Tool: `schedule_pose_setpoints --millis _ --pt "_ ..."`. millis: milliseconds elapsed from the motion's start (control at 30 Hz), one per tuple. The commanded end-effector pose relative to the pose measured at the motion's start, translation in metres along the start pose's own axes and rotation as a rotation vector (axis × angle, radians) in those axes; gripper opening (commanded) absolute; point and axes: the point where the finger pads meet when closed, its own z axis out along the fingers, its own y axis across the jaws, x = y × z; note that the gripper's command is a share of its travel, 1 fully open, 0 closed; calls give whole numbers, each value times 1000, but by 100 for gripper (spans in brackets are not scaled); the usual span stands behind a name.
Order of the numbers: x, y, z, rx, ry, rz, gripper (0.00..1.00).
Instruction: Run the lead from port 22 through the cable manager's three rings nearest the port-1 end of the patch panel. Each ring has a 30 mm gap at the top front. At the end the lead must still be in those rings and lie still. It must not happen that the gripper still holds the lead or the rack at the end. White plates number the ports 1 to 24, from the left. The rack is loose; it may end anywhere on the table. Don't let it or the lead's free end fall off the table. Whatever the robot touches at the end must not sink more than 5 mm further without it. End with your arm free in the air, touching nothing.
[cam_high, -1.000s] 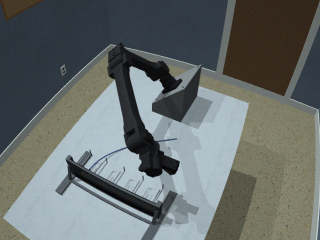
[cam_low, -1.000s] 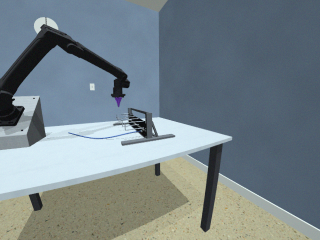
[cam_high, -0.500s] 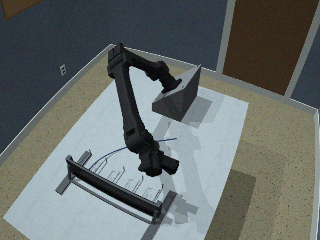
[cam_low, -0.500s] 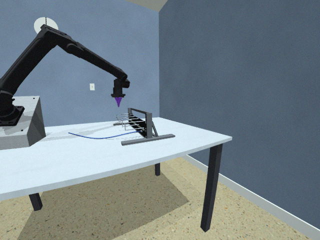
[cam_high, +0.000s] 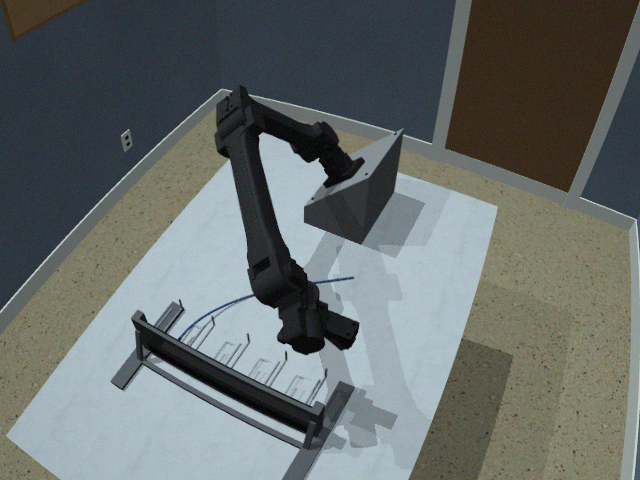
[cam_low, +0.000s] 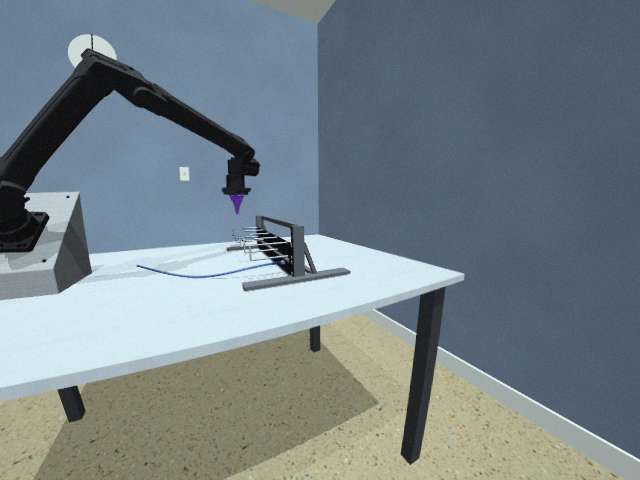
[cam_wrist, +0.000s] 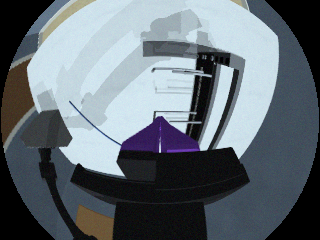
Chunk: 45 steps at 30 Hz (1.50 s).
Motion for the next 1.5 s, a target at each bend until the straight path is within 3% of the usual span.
schedule_pose_setpoints --millis 0,933,1200,1333,1467 --pt "-7 -18 -42 67 -25 22 0" --pt "-9 -17 -36 64 -21 7 0" --pt "6 -28 -11 46 -30 43 0" --pt "6 -28 -9 47 -30 44 0" --pt "1 -9 13 12 -9 9 0"
